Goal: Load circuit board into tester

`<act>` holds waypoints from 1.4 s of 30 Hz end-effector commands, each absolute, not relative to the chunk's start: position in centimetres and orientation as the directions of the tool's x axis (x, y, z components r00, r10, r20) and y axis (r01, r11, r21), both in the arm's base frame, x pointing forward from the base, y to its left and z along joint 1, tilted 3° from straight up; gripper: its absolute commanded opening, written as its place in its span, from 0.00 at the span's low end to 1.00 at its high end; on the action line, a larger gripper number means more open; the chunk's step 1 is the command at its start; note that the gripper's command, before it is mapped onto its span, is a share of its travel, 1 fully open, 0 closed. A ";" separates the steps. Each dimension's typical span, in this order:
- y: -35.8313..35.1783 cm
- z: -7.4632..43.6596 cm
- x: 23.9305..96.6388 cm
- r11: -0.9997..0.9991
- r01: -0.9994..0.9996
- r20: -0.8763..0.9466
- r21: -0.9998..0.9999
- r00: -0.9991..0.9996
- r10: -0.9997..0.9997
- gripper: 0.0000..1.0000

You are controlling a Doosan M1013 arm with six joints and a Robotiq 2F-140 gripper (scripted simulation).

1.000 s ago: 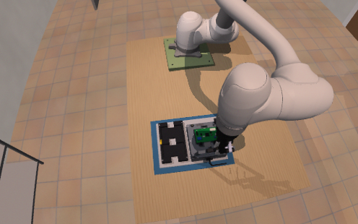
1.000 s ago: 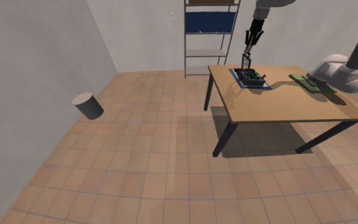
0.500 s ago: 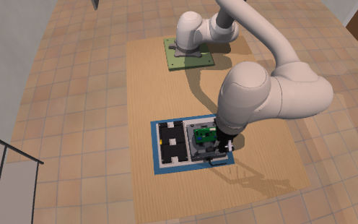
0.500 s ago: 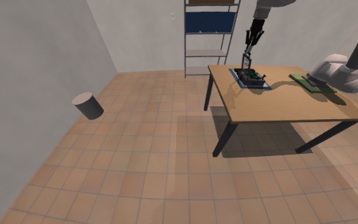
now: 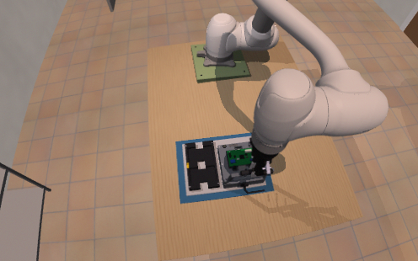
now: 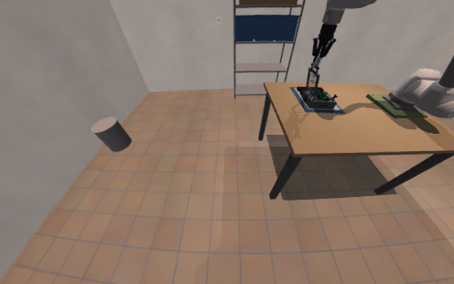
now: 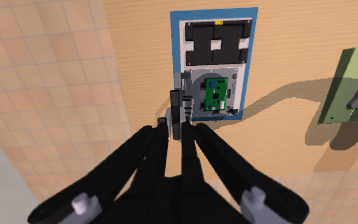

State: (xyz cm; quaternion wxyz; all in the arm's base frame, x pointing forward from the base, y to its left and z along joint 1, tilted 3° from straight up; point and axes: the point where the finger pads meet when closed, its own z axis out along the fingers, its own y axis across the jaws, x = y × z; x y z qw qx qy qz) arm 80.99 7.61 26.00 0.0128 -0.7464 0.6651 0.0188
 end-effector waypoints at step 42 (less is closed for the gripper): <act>7.2 26.4 77.3 -0.115 -0.993 -0.045 0.007 0.115 -0.992 0.00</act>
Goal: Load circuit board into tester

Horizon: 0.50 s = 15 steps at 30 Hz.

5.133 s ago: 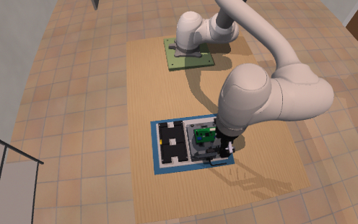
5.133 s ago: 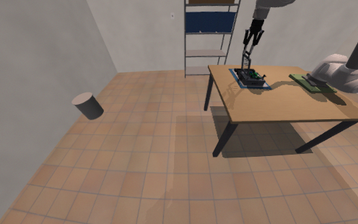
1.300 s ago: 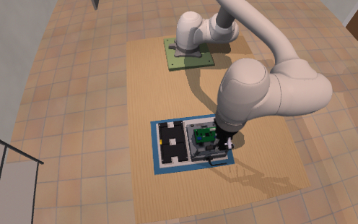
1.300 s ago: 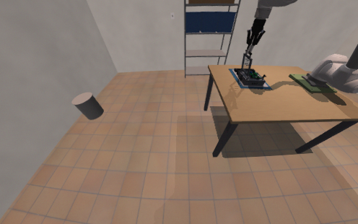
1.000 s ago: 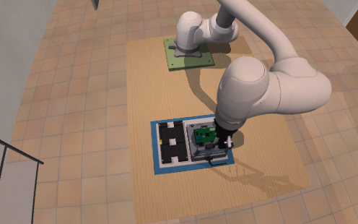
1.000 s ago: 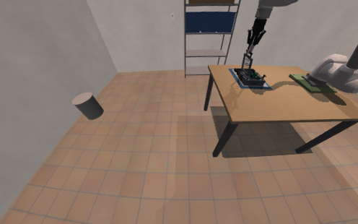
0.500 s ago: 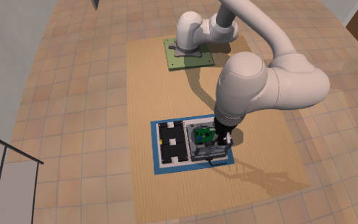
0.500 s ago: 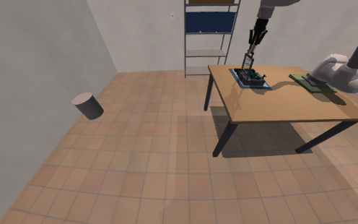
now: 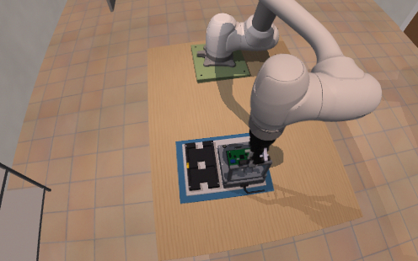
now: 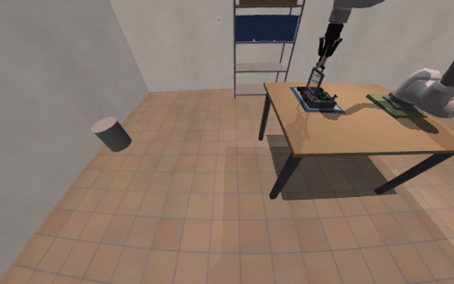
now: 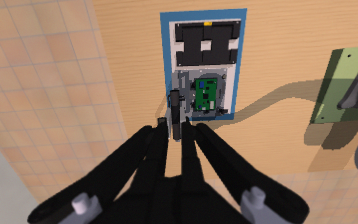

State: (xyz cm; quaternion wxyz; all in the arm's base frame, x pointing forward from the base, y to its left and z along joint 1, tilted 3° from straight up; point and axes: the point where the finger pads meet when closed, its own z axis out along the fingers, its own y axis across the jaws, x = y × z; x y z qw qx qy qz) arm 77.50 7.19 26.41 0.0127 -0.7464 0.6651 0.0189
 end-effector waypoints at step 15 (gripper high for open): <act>6.9 26.3 75.3 -0.115 -0.993 -0.045 0.007 0.115 -0.992 0.00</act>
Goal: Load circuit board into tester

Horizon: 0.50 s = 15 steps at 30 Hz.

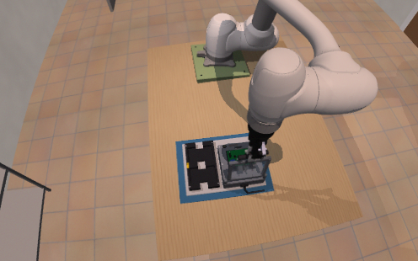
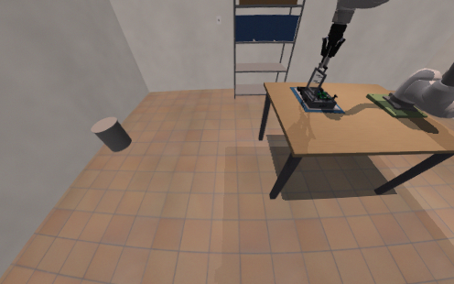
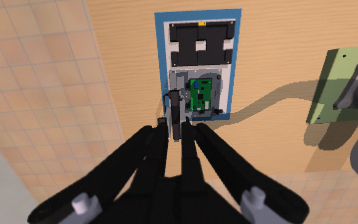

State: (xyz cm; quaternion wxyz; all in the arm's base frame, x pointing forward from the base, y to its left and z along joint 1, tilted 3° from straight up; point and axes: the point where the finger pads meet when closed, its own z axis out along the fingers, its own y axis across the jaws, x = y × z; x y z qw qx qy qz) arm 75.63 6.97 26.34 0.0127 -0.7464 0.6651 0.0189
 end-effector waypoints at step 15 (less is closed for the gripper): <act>6.7 26.0 73.2 -0.115 -0.993 -0.045 0.007 0.115 -0.992 0.00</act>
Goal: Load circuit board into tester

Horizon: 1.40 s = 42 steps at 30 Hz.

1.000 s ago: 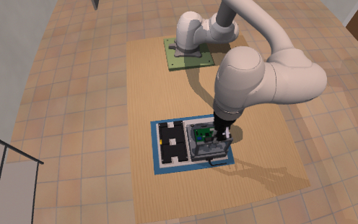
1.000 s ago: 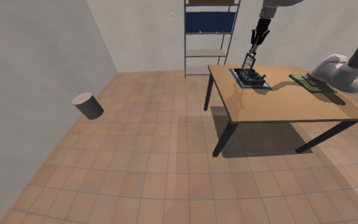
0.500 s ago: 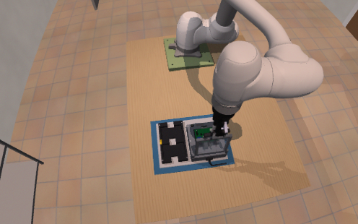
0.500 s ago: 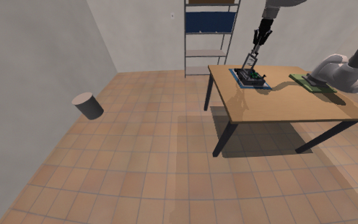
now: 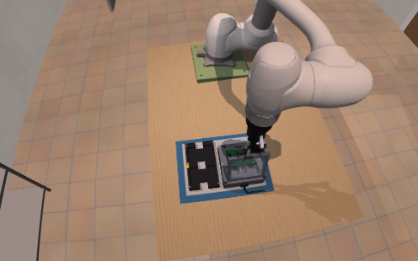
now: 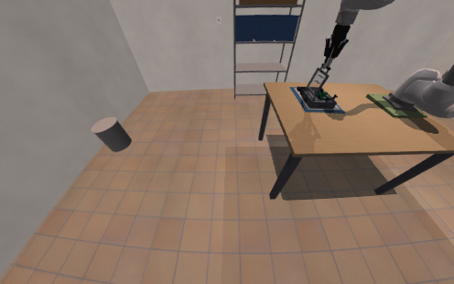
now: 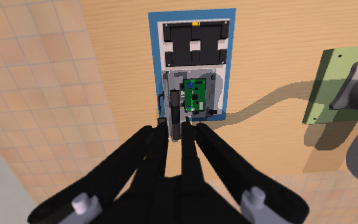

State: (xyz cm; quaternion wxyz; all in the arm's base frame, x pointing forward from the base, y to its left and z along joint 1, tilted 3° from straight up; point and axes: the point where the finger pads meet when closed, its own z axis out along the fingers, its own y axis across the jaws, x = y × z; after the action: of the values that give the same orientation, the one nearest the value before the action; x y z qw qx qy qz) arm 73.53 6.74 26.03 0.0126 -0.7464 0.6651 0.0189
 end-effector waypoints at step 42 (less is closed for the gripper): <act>6.1 23.4 67.1 -0.115 -0.993 -0.045 0.007 0.115 -0.992 0.00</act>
State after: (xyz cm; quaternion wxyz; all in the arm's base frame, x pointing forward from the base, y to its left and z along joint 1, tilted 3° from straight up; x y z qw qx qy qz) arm 67.39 6.15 23.57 0.0126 -0.7464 0.6651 0.0190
